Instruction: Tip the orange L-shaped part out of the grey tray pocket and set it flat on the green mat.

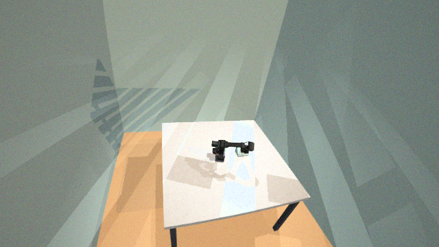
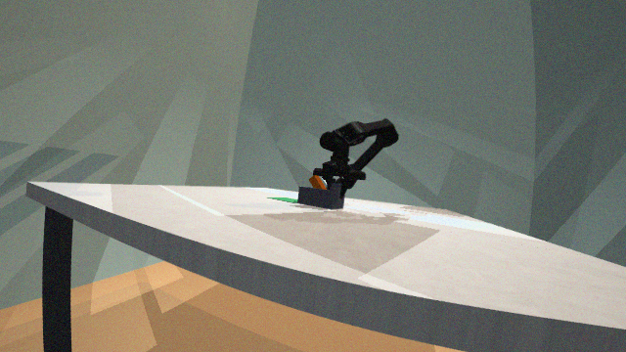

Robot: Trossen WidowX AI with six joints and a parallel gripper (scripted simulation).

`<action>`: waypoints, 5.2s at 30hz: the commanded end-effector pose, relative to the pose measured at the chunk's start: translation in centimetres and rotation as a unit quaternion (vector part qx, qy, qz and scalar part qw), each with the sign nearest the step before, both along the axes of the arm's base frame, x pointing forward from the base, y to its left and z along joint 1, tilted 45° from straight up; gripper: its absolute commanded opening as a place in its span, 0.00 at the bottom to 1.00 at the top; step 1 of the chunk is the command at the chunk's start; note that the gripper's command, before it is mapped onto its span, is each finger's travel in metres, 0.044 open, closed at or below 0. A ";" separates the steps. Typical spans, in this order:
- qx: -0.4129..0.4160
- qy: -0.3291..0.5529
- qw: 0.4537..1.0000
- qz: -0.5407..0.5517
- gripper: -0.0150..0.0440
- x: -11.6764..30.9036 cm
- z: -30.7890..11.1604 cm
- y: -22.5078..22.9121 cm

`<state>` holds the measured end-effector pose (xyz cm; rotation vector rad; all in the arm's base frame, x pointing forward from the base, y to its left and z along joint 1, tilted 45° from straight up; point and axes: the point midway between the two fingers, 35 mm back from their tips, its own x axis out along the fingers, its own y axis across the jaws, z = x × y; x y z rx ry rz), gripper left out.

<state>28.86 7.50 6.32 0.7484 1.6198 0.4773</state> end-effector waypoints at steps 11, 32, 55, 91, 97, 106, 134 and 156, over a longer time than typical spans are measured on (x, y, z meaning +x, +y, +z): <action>0.000 0.005 1.000 -0.001 0.56 -0.2 -0.2 0.2; -0.003 0.004 1.000 -0.001 0.56 0.6 2.8 -1.7; -0.003 0.000 1.000 -0.010 0.56 0.8 7.3 -7.5; 0.045 -0.490 0.710 0.504 0.73 0.1 2.3 -13.0; 0.045 -0.490 0.710 0.504 0.73 0.1 2.3 -13.0; 0.045 -0.490 0.710 0.503 0.73 -0.1 0.2 -10.9; 0.045 -0.491 0.710 0.503 0.73 -0.4 -2.7 -8.1; 0.043 -0.491 0.709 0.505 0.39 -0.4 -3.1 -7.8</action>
